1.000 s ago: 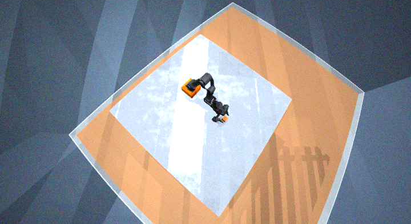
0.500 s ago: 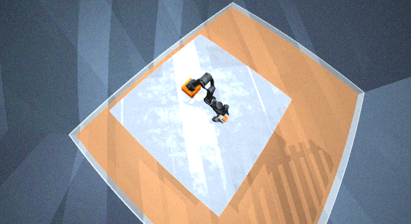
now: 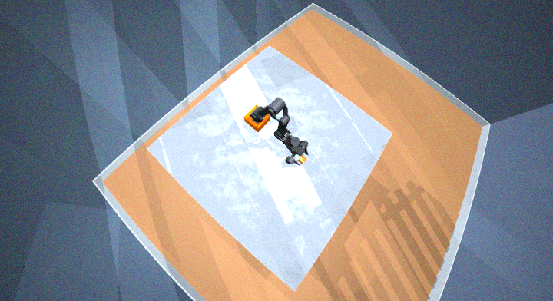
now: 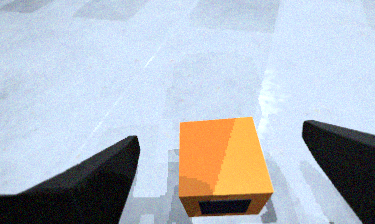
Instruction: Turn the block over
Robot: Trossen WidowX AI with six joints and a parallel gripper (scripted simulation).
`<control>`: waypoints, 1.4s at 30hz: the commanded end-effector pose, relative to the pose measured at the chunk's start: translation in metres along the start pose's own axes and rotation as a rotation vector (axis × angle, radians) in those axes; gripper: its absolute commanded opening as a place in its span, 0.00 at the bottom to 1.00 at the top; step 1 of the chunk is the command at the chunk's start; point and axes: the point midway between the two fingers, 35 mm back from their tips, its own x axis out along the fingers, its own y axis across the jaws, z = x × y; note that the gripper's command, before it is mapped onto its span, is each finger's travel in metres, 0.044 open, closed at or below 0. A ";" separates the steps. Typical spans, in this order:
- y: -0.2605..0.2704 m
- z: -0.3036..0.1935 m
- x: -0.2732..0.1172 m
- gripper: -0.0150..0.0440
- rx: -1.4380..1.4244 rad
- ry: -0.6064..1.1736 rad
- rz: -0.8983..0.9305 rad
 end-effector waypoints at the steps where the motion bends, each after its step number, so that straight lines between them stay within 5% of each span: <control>1: 0.001 0.000 0.001 1.00 -0.003 0.005 0.005; 13: 0.001 0.042 -0.026 1.00 -0.002 0.445 0.004; 35: 0.001 0.054 -0.051 1.00 -0.005 0.548 0.004; 42: 0.000 0.070 -0.034 1.00 -0.003 0.740 0.004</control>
